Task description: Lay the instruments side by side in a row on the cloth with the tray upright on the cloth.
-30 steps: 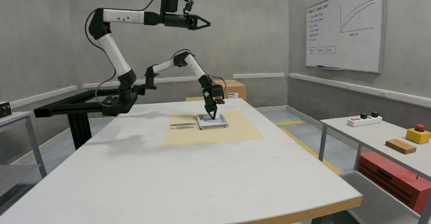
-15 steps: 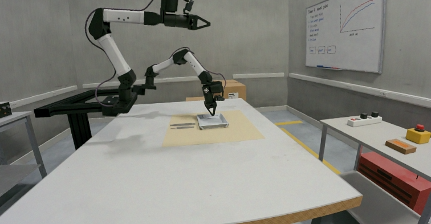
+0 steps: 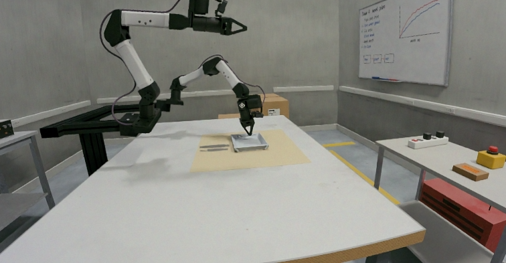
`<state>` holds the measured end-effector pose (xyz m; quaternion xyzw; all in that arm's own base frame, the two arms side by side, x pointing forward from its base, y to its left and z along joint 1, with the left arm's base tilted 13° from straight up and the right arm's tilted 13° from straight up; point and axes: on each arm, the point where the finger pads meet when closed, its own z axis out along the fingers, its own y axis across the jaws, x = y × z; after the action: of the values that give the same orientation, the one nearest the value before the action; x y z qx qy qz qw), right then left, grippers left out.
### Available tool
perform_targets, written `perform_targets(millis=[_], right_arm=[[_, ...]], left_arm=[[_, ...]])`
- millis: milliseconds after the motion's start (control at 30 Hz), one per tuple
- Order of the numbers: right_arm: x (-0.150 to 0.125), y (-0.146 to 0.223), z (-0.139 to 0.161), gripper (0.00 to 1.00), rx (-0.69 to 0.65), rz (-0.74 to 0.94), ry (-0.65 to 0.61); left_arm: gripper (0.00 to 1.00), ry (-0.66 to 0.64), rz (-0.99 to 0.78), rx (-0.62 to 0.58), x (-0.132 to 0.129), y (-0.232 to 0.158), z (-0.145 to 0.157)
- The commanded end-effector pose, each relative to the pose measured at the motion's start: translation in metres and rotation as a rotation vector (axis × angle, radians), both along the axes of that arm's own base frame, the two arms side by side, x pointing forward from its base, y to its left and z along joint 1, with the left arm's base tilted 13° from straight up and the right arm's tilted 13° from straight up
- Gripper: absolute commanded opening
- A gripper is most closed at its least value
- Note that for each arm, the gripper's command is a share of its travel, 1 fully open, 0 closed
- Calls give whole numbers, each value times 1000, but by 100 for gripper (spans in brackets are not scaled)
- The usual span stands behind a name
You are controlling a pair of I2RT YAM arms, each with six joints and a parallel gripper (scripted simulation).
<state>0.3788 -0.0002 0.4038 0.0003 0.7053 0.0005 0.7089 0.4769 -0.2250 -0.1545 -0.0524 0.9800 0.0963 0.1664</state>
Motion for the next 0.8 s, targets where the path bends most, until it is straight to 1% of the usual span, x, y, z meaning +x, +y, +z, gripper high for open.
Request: perform_targets(millis=[0, 67, 100, 167, 200, 267, 300, 433, 467, 567, 633, 667, 767], right_arm=[[1, -1, -5, 28, -10, -5, 17], [1, -1, -5, 28, -10, -5, 17], [1, -1, -5, 28, -10, -5, 17], [1, -1, -5, 28, -10, -5, 17], [1, -1, -5, 28, -10, -5, 17], [1, -1, -5, 28, -10, -5, 17], [1, -1, -5, 28, -10, -5, 17], [1, -1, -5, 28, -10, -5, 17], [1, -1, -5, 28, -10, -5, 17], [1, -1, -5, 28, -10, -5, 17], [1, -1, -5, 28, -10, -5, 17], [1, -1, -5, 28, -10, -5, 17], [1, -1, -5, 28, -10, -5, 17]], left_arm=[[6, -20, -5, 0, 1, -9, 3], [6, -16, -4, -3, 1, -8, 2], [6, -38, -3, -15, 7, -12, 10], [6, -28, -3, -8, 5, -10, 9], [6, -47, -4, -19, 9, -14, 16], [6, -47, -4, -18, 10, -13, 16], [6, -66, -3, -29, 14, -17, 23], [6, -62, -2, -28, 15, -14, 23], [6, -77, -2, -36, 18, -17, 29], [6, -80, -3, -37, 18, -18, 33], [6, -59, -3, -25, 13, -15, 23], [6, -49, -7, -19, 4, -13, 26], [6, -53, -6, -21, 3, -13, 30]])
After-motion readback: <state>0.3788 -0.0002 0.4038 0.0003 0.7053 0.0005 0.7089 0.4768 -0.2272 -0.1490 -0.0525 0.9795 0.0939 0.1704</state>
